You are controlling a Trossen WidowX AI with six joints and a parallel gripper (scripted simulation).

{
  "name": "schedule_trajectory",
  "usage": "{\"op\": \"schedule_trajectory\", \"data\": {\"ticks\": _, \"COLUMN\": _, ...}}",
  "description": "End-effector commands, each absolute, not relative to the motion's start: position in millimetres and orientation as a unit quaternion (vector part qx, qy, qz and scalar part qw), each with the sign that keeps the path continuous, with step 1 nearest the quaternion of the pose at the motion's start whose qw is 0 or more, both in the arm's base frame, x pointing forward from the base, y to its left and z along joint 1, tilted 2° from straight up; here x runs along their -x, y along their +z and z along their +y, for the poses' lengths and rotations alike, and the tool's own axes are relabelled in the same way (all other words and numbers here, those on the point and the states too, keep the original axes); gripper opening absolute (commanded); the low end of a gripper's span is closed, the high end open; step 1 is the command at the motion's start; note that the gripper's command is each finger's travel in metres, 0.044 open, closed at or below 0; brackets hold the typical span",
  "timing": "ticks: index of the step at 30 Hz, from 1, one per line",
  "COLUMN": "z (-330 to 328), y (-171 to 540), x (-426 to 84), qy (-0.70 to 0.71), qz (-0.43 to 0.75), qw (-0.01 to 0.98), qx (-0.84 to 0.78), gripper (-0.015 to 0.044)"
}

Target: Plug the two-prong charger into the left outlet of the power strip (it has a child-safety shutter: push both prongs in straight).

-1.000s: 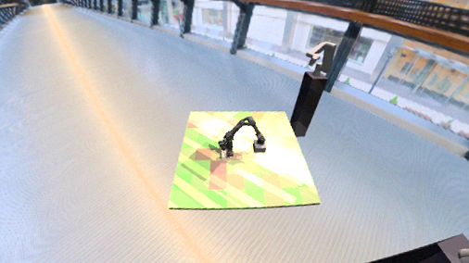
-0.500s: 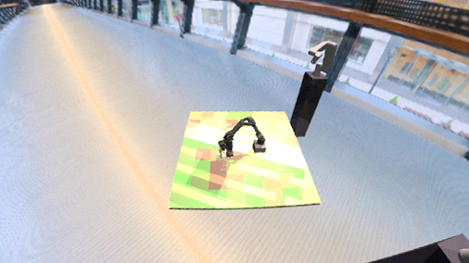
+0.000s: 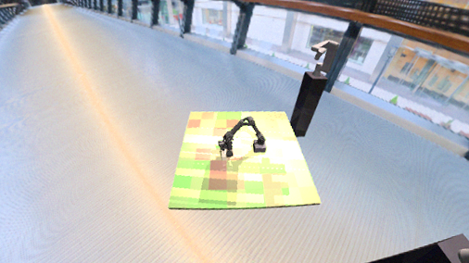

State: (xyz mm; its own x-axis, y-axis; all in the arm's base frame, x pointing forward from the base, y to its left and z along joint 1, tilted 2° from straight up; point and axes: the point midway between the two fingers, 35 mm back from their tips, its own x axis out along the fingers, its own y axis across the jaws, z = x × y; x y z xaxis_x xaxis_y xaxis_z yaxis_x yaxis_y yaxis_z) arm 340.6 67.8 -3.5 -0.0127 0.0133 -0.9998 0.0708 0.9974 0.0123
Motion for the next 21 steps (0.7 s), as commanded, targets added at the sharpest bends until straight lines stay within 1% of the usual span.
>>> {"op": "schedule_trajectory", "data": {"ticks": 1, "z": 68.4, "y": -2.1, "x": -343.2, "qy": -0.018, "qz": 0.711, "qw": 0.703, "qx": -0.029, "gripper": 0.0000}}
{"op": "schedule_trajectory", "data": {"ticks": 21, "z": 68.1, "y": -1.7, "x": -348.0, "qy": -0.018, "qz": 0.710, "qw": 0.703, "qx": -0.029, "gripper": 0.0000}}
